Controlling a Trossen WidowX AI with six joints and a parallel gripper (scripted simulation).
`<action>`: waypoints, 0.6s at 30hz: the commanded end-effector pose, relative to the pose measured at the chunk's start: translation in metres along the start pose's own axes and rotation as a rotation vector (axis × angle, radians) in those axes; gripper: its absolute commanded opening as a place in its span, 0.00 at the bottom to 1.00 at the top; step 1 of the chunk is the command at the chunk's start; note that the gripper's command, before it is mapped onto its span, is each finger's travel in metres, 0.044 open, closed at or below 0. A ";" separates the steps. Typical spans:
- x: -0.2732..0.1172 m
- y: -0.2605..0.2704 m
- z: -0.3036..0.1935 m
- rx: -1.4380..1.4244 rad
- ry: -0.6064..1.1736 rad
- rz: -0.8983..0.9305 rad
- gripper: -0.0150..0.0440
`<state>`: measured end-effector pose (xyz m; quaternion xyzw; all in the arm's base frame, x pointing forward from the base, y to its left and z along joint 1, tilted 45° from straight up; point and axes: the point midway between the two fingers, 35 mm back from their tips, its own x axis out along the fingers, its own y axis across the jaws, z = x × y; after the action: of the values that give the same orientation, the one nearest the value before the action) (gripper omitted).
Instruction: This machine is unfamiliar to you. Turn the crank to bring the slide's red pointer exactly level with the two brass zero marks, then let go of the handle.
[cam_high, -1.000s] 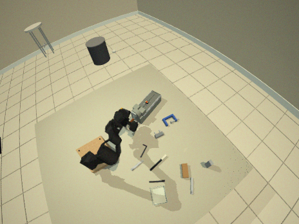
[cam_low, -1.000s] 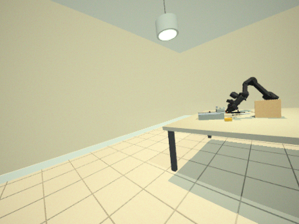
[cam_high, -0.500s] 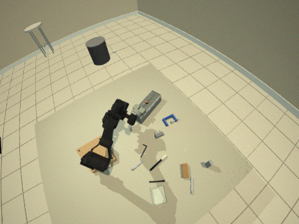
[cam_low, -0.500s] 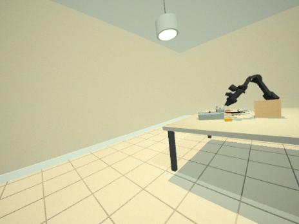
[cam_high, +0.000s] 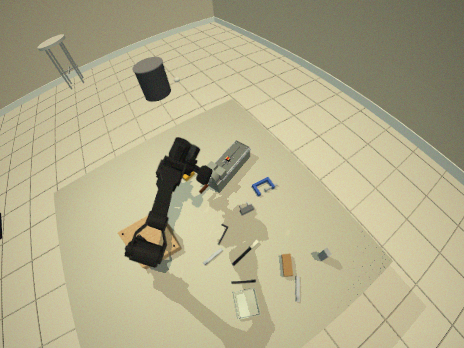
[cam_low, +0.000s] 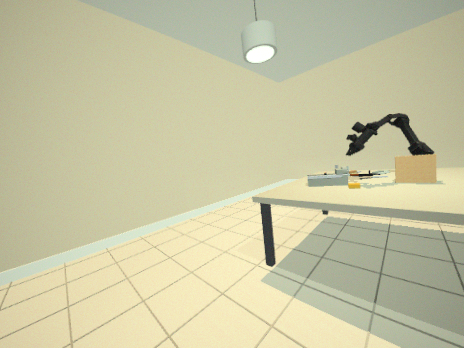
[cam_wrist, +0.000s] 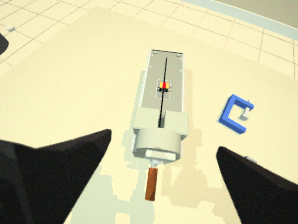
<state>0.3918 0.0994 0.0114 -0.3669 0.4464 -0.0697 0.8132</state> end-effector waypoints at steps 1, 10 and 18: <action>0.009 -0.002 0.012 0.027 0.017 -0.021 1.00; 0.031 -0.005 0.039 0.084 0.053 -0.058 1.00; 0.052 -0.007 0.059 0.128 0.084 -0.093 1.00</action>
<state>0.4603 0.1042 0.0028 -0.3366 0.4571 -0.1369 0.8118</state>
